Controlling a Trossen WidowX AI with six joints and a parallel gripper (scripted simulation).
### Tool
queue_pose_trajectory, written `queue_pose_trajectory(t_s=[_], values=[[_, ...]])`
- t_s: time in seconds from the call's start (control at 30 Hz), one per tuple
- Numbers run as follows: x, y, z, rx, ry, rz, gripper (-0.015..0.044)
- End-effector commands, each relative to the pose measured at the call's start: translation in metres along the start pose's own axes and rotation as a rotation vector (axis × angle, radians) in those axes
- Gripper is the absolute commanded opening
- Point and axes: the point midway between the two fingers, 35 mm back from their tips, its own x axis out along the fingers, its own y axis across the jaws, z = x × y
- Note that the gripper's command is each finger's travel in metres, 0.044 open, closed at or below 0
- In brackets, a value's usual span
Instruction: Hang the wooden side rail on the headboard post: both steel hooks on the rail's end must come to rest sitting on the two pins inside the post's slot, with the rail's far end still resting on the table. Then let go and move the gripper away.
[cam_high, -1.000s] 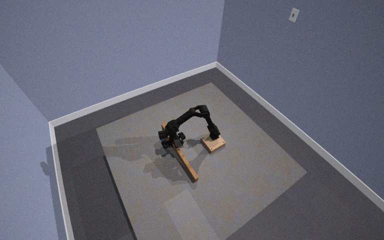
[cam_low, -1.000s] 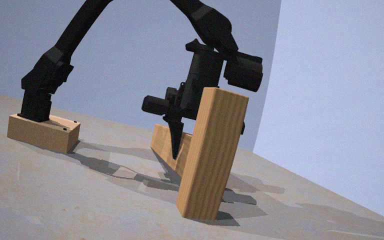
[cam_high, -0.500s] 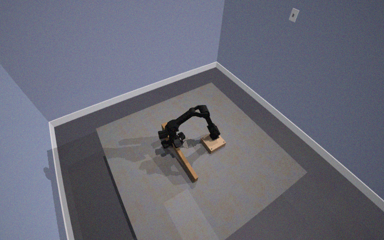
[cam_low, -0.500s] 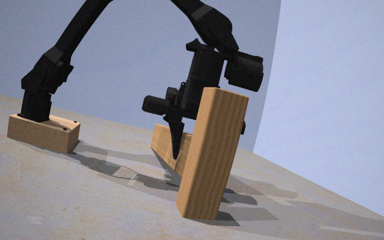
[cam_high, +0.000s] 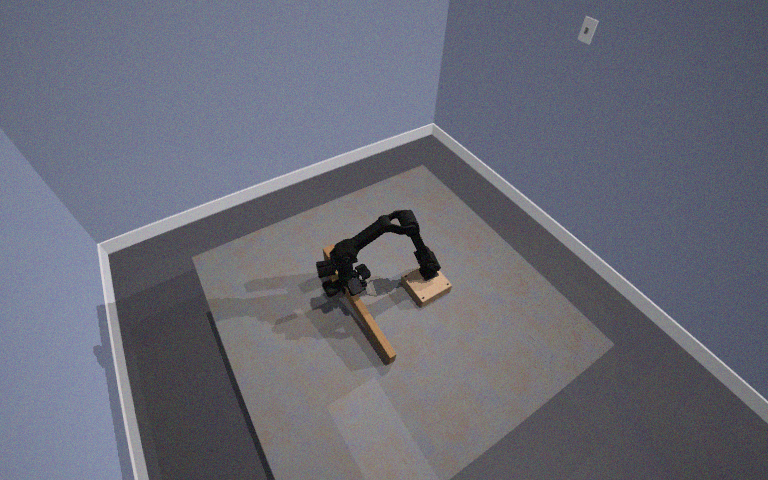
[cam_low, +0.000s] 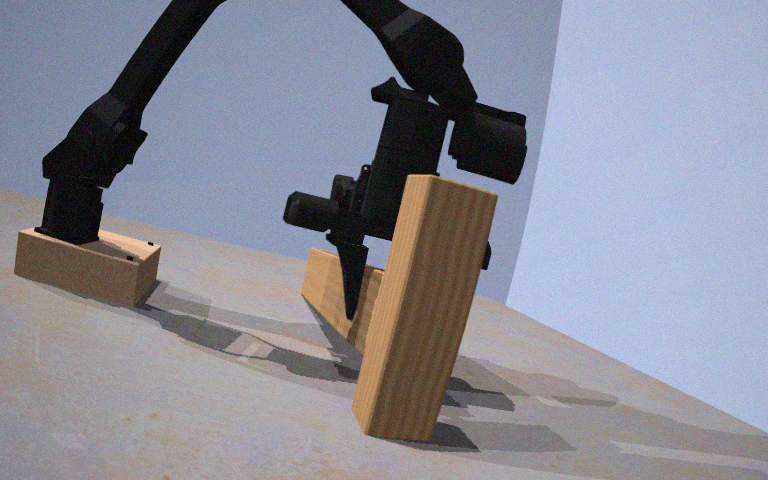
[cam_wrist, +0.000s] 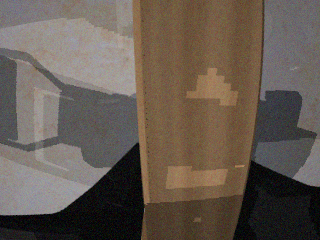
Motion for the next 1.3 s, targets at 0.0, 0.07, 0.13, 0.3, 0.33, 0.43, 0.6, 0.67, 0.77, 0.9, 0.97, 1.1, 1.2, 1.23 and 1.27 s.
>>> queue_pose_trajectory(t_s=[0.0,0.07,0.13,0.3,0.33,0.43,0.6,0.67,0.77,0.9,0.97,1.1,1.2,1.23,1.27], values=[[-0.0013,-0.0001,-0.0017,-0.003,0.004,-0.004,0.0000],[-0.0015,-0.0002,-0.0020,-0.003,0.004,-0.004,0.0000],[-0.0017,-0.0003,-0.0021,-0.003,0.004,-0.004,0.0000],[-0.0021,-0.0007,-0.0025,-0.003,0.004,-0.004,0.0000],[-0.0022,-0.0008,-0.0026,-0.003,0.004,-0.004,0.0000],[-0.0024,-0.0010,-0.0028,-0.003,0.005,-0.004,0.0000],[-0.0028,-0.0013,-0.0032,-0.003,0.005,-0.004,0.0000],[-0.0029,-0.0015,-0.0033,-0.003,0.005,-0.005,0.0000],[-0.0031,-0.0018,-0.0037,-0.003,0.005,-0.005,0.0000],[-0.0034,-0.0023,-0.0041,-0.003,0.005,-0.005,0.0000],[-0.0034,-0.0025,-0.0044,-0.003,0.005,-0.005,0.0000],[-0.0032,-0.0027,-0.0046,-0.003,0.005,-0.005,0.0000],[-0.0027,-0.0027,-0.0046,-0.003,0.005,-0.005,0.0000],[-0.0025,-0.0027,-0.0046,-0.003,0.005,-0.005,0.0000],[-0.0024,-0.0027,-0.0046,-0.003,0.005,-0.005,0.0000]])
